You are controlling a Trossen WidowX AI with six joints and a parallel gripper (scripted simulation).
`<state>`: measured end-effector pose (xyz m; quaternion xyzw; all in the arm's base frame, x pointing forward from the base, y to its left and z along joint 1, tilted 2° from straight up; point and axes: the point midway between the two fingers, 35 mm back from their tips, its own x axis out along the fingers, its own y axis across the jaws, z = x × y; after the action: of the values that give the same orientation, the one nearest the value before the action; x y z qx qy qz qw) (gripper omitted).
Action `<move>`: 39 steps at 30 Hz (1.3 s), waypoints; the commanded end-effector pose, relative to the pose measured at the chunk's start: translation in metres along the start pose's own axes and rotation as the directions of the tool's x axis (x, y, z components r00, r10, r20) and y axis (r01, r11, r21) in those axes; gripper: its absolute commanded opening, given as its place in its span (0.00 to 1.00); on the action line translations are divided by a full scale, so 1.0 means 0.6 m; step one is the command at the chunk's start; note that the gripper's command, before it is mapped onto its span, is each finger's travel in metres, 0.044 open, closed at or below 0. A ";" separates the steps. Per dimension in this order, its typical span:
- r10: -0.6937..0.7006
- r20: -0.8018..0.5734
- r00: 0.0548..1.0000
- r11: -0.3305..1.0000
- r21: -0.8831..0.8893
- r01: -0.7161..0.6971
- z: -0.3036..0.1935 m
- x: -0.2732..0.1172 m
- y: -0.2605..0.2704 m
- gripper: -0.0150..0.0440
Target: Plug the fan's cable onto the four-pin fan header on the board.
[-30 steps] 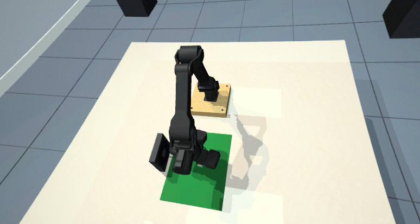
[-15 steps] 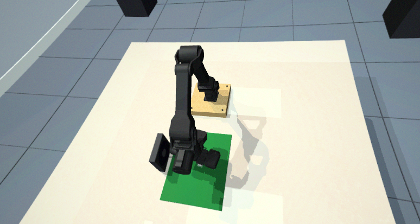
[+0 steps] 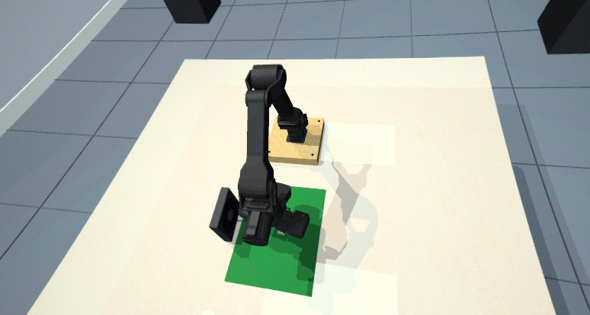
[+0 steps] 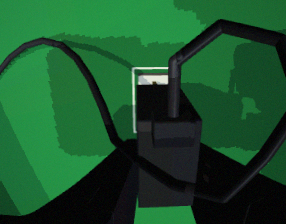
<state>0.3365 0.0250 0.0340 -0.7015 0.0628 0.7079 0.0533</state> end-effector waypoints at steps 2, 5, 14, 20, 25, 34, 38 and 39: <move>-0.004 0.003 1.000 1.000 0.003 0.004 0.001 0.003 -0.001 0.25; -0.004 0.003 1.000 1.000 0.003 0.004 0.001 0.004 -0.001 0.25; -0.004 0.003 1.000 1.000 0.004 0.004 0.002 0.006 -0.001 0.25; -0.004 0.003 1.000 1.000 0.004 0.004 0.002 0.006 -0.001 0.25; -0.004 0.003 1.000 1.000 0.003 0.004 0.001 0.006 -0.001 0.25; -0.004 0.003 1.000 1.000 0.003 0.004 0.001 0.008 -0.001 0.25; -0.004 0.003 1.000 1.000 0.003 0.004 0.001 0.011 -0.001 0.25; -0.004 0.003 1.000 1.000 0.003 0.004 0.001 0.012 -0.001 0.25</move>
<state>0.3368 0.0250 0.0293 -0.7017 0.0629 0.7077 0.0536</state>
